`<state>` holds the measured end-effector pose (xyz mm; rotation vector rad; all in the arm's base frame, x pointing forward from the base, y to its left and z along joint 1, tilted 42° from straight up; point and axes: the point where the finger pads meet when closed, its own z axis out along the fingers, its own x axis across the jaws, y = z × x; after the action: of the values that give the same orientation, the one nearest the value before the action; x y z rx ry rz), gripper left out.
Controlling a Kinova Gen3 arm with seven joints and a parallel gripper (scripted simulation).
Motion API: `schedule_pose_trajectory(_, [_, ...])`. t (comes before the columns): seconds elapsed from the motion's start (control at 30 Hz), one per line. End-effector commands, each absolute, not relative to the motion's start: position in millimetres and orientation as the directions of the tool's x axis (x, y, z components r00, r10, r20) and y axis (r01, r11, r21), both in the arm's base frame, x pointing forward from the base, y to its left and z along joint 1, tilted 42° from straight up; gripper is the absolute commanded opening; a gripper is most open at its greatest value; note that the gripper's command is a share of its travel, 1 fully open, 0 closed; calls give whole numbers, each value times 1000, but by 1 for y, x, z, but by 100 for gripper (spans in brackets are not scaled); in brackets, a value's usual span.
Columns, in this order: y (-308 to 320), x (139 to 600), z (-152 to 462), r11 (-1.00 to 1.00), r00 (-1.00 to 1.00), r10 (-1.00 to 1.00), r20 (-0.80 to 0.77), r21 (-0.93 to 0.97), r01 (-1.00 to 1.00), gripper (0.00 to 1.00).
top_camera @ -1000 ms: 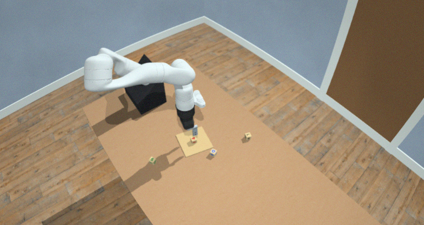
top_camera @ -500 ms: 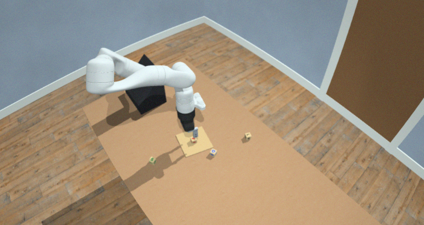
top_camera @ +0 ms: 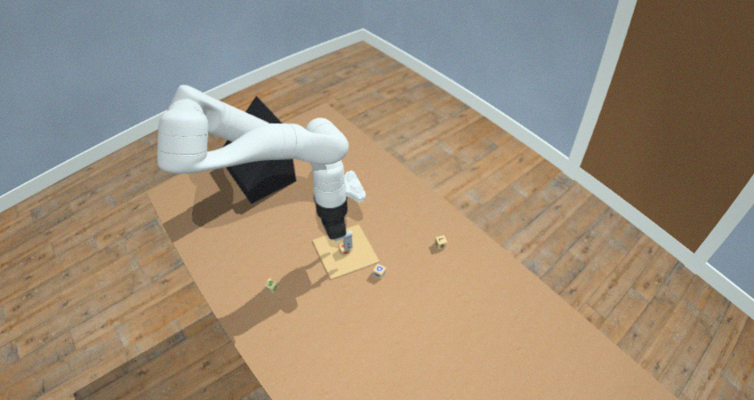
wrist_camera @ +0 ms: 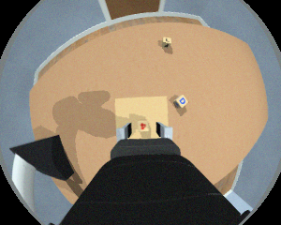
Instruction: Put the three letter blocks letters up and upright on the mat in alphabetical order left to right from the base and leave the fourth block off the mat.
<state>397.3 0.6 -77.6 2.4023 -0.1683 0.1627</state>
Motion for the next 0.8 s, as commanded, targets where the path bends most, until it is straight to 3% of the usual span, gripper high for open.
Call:
schedule_pose_trajectory(0.0, [-5, 395, -84, -738, 984, -81, 160, 654, -167, 100])
schedule_pose_trajectory(0.77, [-12, 395, -90, -738, 984, -84, 160, 653, -169, 100])
